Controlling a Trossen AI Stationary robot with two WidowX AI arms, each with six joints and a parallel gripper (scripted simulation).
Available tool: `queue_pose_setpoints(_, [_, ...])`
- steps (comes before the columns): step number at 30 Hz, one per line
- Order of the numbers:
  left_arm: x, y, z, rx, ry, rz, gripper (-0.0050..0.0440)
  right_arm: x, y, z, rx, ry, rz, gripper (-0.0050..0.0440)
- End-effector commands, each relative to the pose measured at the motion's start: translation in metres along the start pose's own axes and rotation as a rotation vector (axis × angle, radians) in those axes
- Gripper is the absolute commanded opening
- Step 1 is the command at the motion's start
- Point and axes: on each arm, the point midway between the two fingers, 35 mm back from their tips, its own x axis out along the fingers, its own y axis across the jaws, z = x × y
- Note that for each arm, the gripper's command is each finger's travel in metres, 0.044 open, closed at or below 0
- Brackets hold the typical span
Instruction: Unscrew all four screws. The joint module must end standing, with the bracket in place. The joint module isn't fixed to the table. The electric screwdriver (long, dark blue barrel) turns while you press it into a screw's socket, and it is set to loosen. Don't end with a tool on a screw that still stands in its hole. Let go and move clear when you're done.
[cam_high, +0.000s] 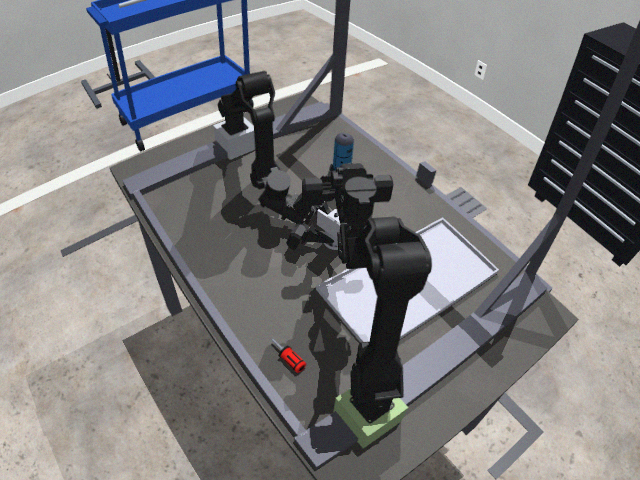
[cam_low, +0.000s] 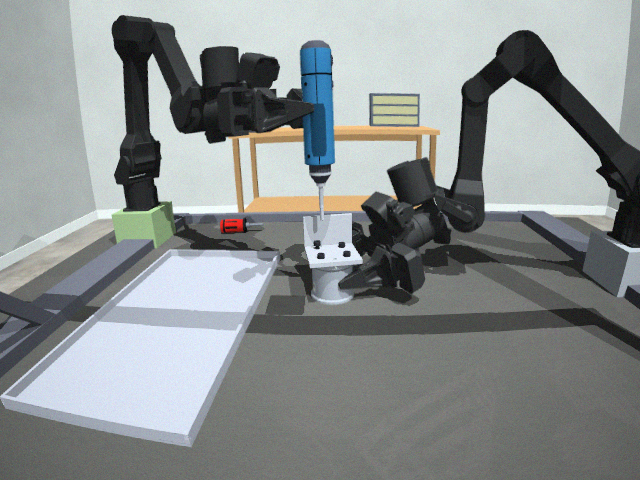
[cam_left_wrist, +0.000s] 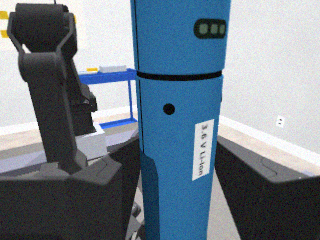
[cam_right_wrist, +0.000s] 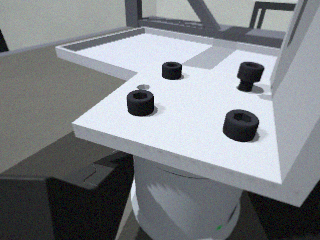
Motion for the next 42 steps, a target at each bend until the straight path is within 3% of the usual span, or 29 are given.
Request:
queue_pose_setpoints(1, [0.010, 0.008, 0.026, 0.001, -0.082, 0.008, 0.0162, 0.000, -0.004, 0.013, -0.021, -0.025, -0.006, 0.0211])
queue_pose_setpoints(3, [0.015, 0.012, 0.022, 0.001, -0.082, 0.008, 0.0162, 0.000, -0.004, 0.013, -0.021, -0.025, -0.006, 0.0241])
queue_pose_setpoints(8, [0.026, 0.022, 0.014, -0.001, -0.082, 0.008, 0.0162, 0.000, -0.004, 0.013, -0.021, -0.025, -0.006, 0.0241])
queue_pose_setpoints(23, [0.025, 0.021, 0.018, 0.002, -0.095, 0.009, 0.0162, 0.000, -0.004, 0.013, -0.021, -0.025, -0.006, 0.0241])
queue_pose_setpoints(24, [0.025, 0.020, 0.006, 0.000, -0.071, 0.009, 0.0162, 0.000, -0.004, 0.013, -0.021, -0.025, -0.006, 0.0241])
queue_pose_setpoints(28, [0.026, 0.021, -0.005, 0.005, -0.054, -0.014, 0.0162, 0.000, -0.004, 0.013, -0.021, -0.025, -0.006, 0.0241])
queue_pose_setpoints(42, [0.022, 0.023, 0.007, 0.007, -0.077, -0.014, 0.0162, 0.000, -0.004, 0.013, -0.021, -0.025, -0.006, 0.0241])
